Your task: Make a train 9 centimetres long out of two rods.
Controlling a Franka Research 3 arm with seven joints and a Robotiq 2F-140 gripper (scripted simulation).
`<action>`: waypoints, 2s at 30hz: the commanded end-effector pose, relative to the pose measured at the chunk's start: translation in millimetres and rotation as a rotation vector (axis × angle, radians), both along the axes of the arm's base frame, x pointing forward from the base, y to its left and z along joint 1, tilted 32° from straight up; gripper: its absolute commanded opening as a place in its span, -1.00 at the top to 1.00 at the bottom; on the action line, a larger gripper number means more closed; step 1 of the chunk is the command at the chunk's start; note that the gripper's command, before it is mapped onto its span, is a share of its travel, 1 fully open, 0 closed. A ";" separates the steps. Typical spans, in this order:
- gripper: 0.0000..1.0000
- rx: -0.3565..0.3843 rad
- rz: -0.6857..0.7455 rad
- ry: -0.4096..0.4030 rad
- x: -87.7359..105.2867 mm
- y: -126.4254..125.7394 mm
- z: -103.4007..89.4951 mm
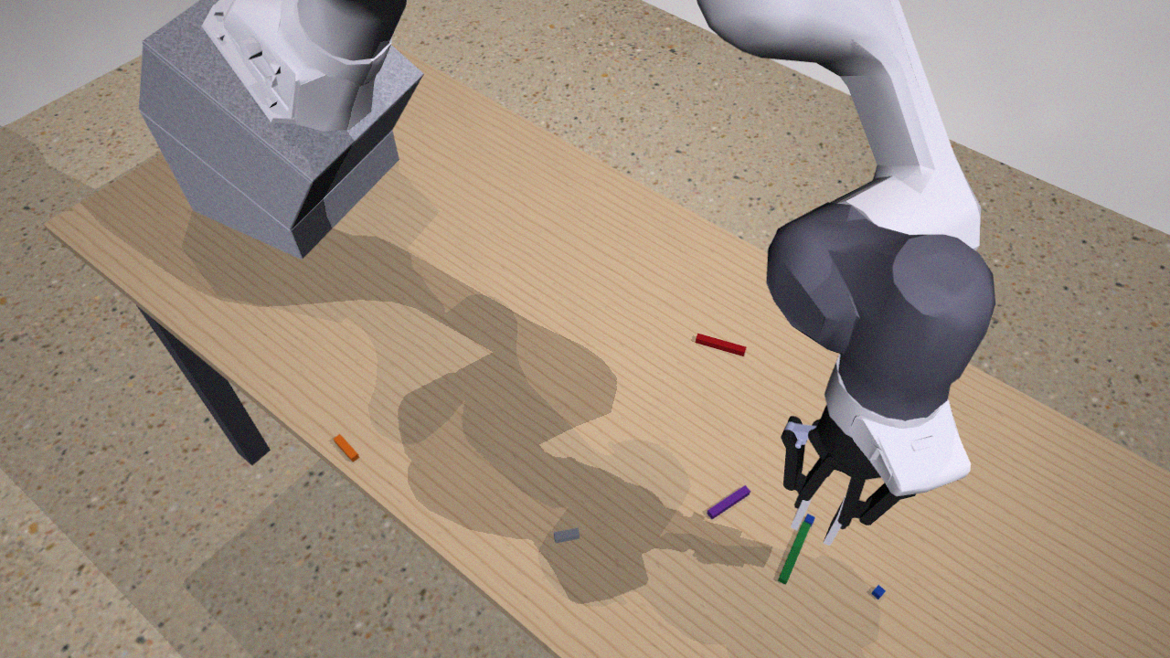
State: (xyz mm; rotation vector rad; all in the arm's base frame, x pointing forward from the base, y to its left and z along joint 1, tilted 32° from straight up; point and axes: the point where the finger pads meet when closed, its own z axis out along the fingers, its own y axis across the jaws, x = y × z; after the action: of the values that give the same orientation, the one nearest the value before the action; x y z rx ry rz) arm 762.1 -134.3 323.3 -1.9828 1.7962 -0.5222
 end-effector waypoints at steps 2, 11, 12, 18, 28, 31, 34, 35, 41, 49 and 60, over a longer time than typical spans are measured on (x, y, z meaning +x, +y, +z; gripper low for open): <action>-1.00 0.007 -0.006 0.011 -2.4 2.4 -3.2; -1.00 0.007 -0.006 0.011 -2.4 2.4 -3.2; -1.00 0.007 -0.006 0.011 -2.4 2.4 -3.2; -1.00 0.007 -0.006 0.011 -2.4 2.4 -3.2; -1.00 0.007 -0.006 0.011 -8.4 1.7 6.4; -1.00 0.007 -0.006 0.011 -12.0 1.4 12.4; -1.00 0.007 -0.006 0.011 -16.3 0.9 19.4; -1.00 0.007 -0.006 0.011 -18.7 0.7 23.2; -1.00 0.007 -0.006 0.011 -32.6 -0.8 45.8; -1.00 0.007 -0.006 0.011 -40.4 -1.6 58.5; -1.00 0.007 -0.006 0.011 -41.2 -1.7 59.8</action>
State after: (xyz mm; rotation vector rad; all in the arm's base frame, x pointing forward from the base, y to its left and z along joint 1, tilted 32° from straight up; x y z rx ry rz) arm 722.3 -136.4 383.9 -1.9861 1.7987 -0.5141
